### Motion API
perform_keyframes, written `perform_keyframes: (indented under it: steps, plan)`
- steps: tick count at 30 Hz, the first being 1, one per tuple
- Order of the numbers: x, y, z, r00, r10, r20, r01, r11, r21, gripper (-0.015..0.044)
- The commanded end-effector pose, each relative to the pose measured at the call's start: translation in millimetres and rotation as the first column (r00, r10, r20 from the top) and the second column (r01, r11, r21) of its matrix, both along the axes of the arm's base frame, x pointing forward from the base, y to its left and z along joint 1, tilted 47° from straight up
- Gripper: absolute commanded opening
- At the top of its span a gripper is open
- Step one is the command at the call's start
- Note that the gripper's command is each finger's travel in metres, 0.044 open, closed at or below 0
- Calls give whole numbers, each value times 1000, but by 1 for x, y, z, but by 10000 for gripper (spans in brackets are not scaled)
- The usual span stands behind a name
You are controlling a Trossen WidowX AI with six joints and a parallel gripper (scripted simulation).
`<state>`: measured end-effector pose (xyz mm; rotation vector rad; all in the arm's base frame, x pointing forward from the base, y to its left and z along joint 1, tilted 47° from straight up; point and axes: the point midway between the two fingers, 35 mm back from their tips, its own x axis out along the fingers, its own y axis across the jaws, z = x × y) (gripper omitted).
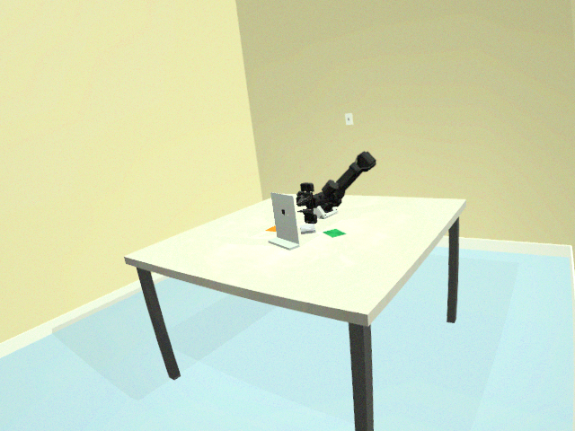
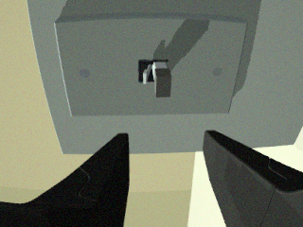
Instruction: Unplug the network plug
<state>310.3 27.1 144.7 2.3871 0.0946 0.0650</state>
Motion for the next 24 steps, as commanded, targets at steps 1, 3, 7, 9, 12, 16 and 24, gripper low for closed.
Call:
perform_keyframes:
  steps: [1,3,7,9,12,16,24]
  plan:
    - [4,1,0,1000,5,1,-5,1000,6,156]
    - [6,1,0,1000,5,1,-5,1000,6,156]
    - [11,0,0,1000,5,1,-5,1000,5,156]
    - [13,0,0,1000,5,1,-5,1000,5,156]
    - [16,0,0,1000,5,1,-5,1000,5,156]
    - [20,0,-1,1000,5,1,-5,1000,5,156]
    - [29,-1,-2,1000,5,2,-5,1000,5,156]
